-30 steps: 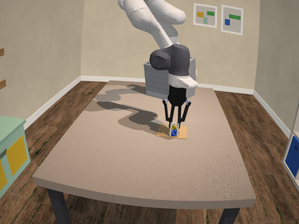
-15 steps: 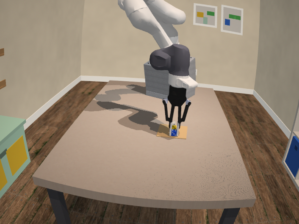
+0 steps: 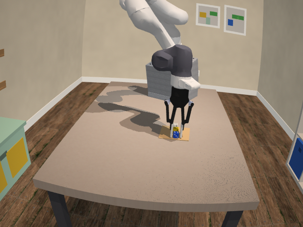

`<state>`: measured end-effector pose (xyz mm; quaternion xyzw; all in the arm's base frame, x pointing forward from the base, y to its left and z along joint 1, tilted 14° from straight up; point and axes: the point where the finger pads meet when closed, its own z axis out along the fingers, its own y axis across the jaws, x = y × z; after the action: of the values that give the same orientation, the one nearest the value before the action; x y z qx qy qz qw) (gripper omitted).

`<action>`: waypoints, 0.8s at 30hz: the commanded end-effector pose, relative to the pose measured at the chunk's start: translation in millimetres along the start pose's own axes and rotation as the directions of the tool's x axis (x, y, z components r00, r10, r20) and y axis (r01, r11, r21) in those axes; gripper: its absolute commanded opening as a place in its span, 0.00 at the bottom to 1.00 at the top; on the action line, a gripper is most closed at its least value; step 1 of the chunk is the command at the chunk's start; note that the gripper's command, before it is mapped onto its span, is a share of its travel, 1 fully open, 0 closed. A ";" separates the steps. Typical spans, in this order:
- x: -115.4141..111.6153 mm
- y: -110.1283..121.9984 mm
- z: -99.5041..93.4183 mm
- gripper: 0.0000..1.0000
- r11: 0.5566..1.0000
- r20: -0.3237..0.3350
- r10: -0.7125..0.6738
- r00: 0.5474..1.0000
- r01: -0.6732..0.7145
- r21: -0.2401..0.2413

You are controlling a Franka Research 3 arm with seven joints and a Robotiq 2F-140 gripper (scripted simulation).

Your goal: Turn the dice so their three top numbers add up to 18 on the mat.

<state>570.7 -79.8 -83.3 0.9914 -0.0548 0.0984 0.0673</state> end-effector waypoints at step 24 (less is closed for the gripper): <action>0.0 0.0 -61.2 0.25 1.000 0.000 0.002 1.000 -0.002 -0.001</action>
<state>563.4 -72.7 -38.2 0.9903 -0.0630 0.1030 0.0683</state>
